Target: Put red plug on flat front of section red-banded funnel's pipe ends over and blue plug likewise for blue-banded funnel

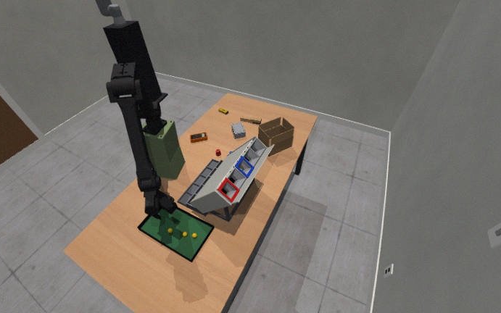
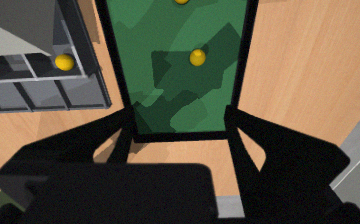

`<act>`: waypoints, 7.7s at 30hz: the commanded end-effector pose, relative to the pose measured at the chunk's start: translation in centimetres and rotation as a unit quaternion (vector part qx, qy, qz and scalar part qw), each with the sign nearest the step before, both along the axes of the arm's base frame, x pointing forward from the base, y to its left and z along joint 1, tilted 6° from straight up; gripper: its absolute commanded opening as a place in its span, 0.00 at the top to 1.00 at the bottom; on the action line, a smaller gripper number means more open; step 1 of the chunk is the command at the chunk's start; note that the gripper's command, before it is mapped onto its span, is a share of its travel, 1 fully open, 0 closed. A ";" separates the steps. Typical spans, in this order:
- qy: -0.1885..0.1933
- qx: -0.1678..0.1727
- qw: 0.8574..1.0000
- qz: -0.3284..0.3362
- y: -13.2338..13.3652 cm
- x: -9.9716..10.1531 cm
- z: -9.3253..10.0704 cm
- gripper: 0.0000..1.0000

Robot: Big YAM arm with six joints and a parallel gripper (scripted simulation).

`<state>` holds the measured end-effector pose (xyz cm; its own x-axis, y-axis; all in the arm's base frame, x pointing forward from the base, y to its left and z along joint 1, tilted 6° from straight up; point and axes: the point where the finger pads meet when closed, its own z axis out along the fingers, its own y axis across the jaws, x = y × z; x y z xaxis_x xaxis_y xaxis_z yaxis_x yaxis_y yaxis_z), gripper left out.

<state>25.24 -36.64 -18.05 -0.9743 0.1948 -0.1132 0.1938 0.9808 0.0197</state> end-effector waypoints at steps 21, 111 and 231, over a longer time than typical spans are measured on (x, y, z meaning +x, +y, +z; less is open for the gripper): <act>-0.007 -0.010 1.000 -0.006 -3.5 -0.1 -0.7 0.20; -0.001 0.000 1.000 0.019 -4.0 0.0 -3.0 0.20; -0.001 0.000 1.000 0.016 -3.4 1.5 -14.9 0.20</act>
<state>25.82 -39.54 -32.39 -0.9811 0.1659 -0.0997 0.1634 0.9860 0.0329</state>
